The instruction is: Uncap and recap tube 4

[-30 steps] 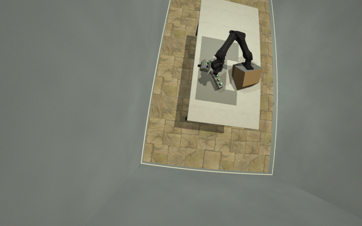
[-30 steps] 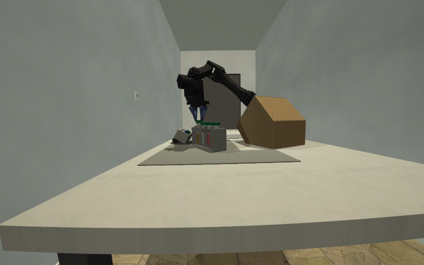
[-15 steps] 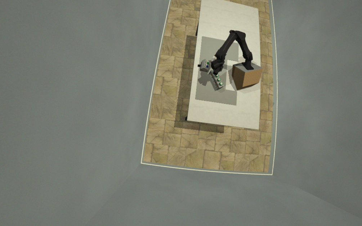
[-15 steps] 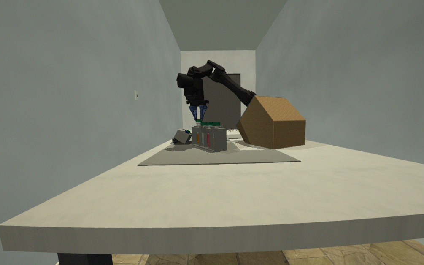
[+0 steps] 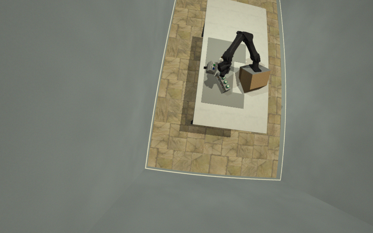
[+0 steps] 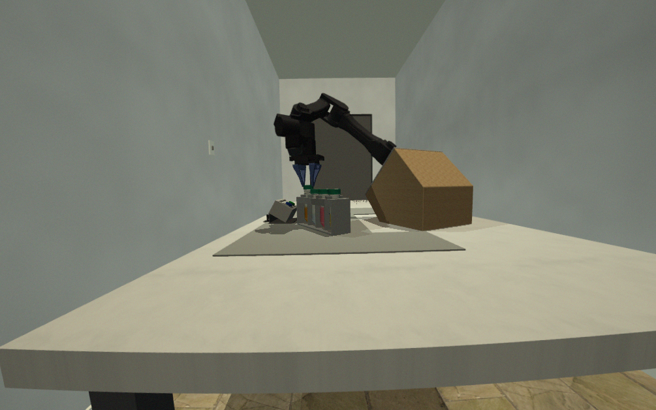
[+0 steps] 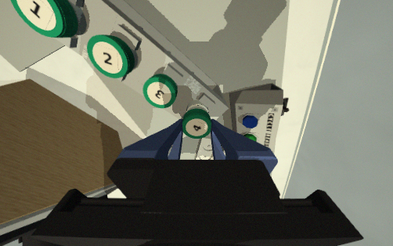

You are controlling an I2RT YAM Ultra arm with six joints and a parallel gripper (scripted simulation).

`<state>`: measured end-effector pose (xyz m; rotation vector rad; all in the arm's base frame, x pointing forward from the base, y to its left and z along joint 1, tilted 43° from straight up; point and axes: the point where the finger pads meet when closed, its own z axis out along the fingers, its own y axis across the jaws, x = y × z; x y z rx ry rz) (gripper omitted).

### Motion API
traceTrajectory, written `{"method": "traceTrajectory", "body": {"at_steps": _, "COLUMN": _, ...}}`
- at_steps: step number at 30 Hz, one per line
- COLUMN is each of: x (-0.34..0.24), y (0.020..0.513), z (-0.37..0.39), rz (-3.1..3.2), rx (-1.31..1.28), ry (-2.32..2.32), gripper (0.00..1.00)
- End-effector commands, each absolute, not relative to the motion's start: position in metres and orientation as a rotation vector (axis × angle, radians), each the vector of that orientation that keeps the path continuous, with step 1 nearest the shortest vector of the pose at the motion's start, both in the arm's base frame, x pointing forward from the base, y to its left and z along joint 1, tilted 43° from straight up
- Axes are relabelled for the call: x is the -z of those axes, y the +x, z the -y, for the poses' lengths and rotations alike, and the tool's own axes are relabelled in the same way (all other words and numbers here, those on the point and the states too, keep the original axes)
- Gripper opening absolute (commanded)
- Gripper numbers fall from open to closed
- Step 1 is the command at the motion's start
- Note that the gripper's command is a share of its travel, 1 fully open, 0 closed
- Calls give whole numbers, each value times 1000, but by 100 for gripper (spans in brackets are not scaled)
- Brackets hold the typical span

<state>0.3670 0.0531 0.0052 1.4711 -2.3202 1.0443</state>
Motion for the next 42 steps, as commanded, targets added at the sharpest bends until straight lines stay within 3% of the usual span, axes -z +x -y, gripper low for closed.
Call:
{"method": "traceTrajectory", "body": {"at_steps": 1, "x": -17, "y": 372, "z": -65, "rz": 2351, "rx": -1072, "ry": 1502, "gripper": 0}}
{"method": "traceTrajectory", "body": {"at_steps": 42, "x": -15, "y": 376, "z": -68, "rz": 2352, "rx": -1070, "ry": 1498, "gripper": 0}}
